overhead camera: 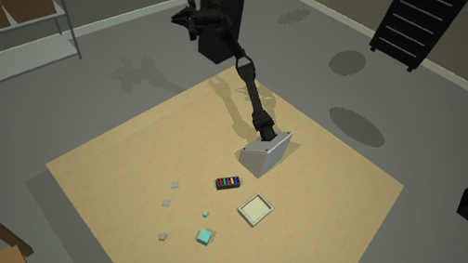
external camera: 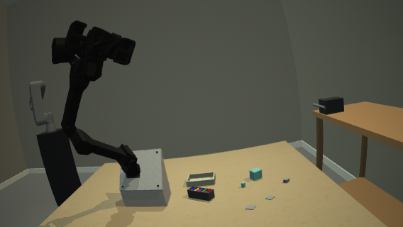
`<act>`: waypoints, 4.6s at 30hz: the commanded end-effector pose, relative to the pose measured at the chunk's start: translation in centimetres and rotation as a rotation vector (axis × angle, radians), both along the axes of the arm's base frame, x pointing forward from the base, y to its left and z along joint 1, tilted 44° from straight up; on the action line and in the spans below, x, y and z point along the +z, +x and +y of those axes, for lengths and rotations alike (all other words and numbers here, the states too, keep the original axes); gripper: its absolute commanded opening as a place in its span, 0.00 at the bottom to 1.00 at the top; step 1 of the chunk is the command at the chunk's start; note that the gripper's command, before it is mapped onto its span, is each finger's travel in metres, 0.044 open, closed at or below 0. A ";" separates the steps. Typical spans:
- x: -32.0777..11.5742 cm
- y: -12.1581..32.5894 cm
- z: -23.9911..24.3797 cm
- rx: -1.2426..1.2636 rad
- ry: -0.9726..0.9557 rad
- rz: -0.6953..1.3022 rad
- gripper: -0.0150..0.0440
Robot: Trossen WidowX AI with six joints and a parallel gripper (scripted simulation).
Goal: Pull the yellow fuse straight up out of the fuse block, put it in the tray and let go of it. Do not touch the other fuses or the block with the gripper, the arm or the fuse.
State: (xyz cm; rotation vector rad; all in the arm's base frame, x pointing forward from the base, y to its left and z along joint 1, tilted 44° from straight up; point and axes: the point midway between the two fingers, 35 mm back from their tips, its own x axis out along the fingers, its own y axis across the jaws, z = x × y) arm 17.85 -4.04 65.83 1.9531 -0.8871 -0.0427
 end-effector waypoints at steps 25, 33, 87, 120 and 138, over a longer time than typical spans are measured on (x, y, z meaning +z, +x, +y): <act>-38.1 25.3 10.2 0.056 -1.751 1.663 0.37; -51.9 23.3 7.7 0.412 -2.262 2.055 0.37; -71.5 8.0 -0.5 1.922 -2.946 2.127 0.37; -72.4 8.0 -1.3 1.917 -2.939 2.128 0.33; -72.1 8.1 -1.1 1.918 -2.940 2.127 0.25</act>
